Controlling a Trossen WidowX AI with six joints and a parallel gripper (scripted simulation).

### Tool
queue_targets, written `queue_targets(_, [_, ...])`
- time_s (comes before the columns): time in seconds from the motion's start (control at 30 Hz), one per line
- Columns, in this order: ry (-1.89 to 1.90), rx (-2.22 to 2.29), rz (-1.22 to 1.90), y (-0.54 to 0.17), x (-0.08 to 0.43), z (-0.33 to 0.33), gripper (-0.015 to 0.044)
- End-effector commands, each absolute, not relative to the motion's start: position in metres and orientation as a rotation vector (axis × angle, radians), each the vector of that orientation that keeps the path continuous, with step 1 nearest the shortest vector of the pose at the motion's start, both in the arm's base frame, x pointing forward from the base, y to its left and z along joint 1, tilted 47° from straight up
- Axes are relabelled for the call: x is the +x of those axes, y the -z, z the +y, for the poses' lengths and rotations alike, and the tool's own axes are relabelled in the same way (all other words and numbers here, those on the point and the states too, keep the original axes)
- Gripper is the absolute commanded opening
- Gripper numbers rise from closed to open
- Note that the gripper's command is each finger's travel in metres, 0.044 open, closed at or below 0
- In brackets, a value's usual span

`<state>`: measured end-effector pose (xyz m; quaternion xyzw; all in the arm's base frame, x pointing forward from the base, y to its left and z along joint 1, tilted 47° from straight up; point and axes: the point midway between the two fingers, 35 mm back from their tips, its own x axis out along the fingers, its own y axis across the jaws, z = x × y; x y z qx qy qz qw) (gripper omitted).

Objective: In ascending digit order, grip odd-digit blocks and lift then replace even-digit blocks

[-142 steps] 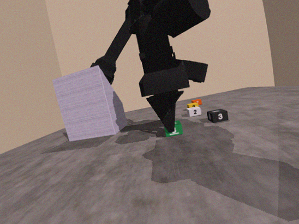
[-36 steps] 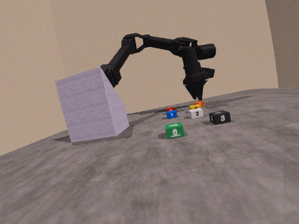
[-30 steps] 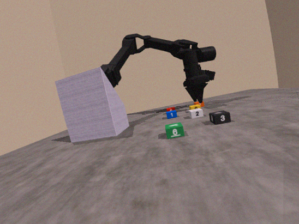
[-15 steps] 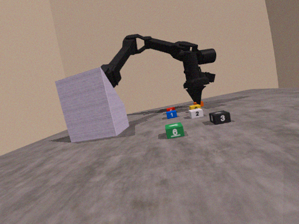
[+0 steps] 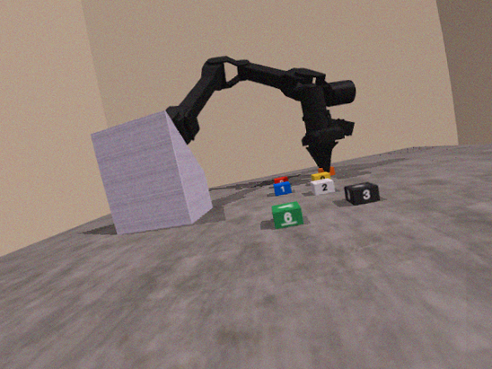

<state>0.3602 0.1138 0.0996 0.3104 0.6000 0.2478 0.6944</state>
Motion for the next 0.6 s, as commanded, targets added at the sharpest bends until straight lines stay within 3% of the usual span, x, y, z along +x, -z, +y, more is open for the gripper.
queue_targets(0.0, [-0.547, 0.692, 1.342, -0.098, 0.36, 0.113, 0.0199])
queue_targets(0.27, [-0.547, 0.692, 1.342, -0.098, 0.36, 0.113, 0.04])
queue_targets(0.57, [-0.545, 0.691, 1.343, -0.123, 0.355, 0.088, 0.04])
